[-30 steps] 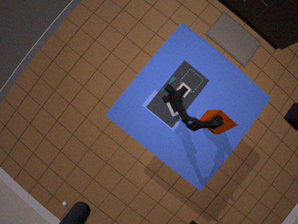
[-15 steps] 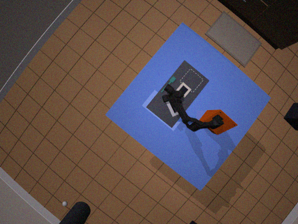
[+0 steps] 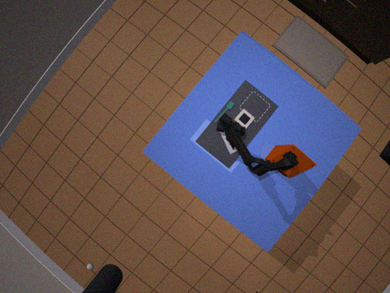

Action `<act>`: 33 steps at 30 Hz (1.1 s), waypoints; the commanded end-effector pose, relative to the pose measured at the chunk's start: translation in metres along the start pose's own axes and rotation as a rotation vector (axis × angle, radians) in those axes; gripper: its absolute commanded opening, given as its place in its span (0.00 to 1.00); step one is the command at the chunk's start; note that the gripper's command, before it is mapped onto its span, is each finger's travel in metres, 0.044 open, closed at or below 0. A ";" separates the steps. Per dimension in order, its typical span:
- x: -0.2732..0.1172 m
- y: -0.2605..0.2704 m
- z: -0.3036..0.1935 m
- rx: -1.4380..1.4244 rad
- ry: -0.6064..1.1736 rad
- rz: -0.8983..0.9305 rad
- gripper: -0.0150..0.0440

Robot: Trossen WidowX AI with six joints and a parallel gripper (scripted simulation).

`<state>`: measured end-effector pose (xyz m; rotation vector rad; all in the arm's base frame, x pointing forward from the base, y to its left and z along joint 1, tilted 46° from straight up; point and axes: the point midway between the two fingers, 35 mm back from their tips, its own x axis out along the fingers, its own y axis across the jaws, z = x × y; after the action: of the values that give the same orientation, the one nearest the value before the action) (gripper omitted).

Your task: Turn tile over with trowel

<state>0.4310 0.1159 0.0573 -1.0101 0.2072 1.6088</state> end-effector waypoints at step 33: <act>-0.009 0.017 0.032 1.239 0.001 0.015 0.71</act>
<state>0.4048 0.1226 0.0770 -0.1089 0.9925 1.1766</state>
